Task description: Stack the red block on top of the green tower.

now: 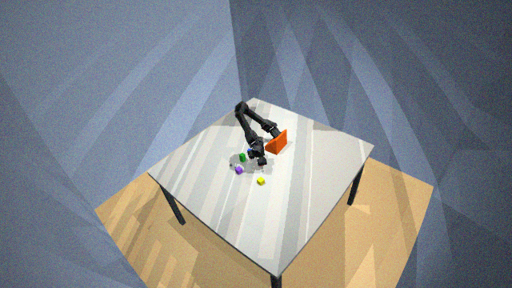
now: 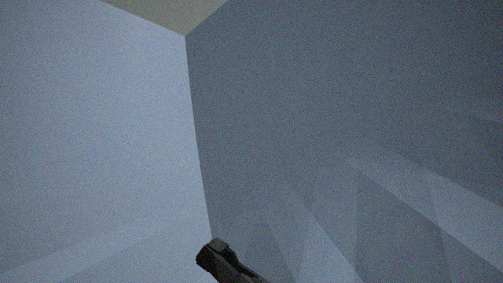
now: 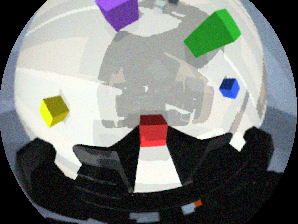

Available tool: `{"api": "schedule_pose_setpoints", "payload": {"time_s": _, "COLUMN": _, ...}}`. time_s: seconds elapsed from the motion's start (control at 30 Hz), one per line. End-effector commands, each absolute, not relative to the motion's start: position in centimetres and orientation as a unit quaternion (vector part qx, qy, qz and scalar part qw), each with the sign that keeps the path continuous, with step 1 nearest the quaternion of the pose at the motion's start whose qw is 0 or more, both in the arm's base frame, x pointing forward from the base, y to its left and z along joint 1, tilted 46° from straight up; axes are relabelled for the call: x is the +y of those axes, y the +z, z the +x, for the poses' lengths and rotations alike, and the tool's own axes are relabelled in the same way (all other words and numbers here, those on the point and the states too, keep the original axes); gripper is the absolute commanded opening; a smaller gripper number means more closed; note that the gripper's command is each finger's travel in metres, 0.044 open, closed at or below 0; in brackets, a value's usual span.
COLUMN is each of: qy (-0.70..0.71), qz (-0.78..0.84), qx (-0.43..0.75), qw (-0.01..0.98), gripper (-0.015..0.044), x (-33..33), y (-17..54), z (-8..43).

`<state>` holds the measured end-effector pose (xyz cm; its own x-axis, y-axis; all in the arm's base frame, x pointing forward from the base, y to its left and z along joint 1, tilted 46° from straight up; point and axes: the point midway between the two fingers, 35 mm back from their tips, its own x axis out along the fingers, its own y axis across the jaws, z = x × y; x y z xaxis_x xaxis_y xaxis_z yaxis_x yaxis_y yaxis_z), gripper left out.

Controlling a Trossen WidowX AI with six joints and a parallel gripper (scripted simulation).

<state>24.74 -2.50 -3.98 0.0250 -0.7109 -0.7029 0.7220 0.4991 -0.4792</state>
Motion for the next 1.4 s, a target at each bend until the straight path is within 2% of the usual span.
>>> {"api": "schedule_pose_setpoints", "payload": {"time_s": 0.0, "qy": -0.501, "qz": 0.003, "qx": 0.487, "qw": 0.715, "gripper": 0.0098, "x": -2.5, "y": -4.0, "z": 24.7}}
{"api": "schedule_pose_setpoints", "payload": {"time_s": 0.13, "qy": -0.501, "qz": 0.004, "qx": 0.487, "qw": 0.715, "gripper": 0.0, "x": -1.9, "y": -3.4, "z": 24.7}}
{"api": "schedule_pose_setpoints", "payload": {"time_s": 0.83, "qy": -0.5, "qz": 0.005, "qx": 0.489, "qw": 0.715, "gripper": 0.0, "x": 5.8, "y": 4.1, "z": 24.5}}
{"api": "schedule_pose_setpoints", "payload": {"time_s": 1.37, "qy": -0.494, "qz": 0.007, "qx": 0.494, "qw": 0.715, "gripper": 0.0, "x": 3.3, "y": 7.0, "z": 26.2}}
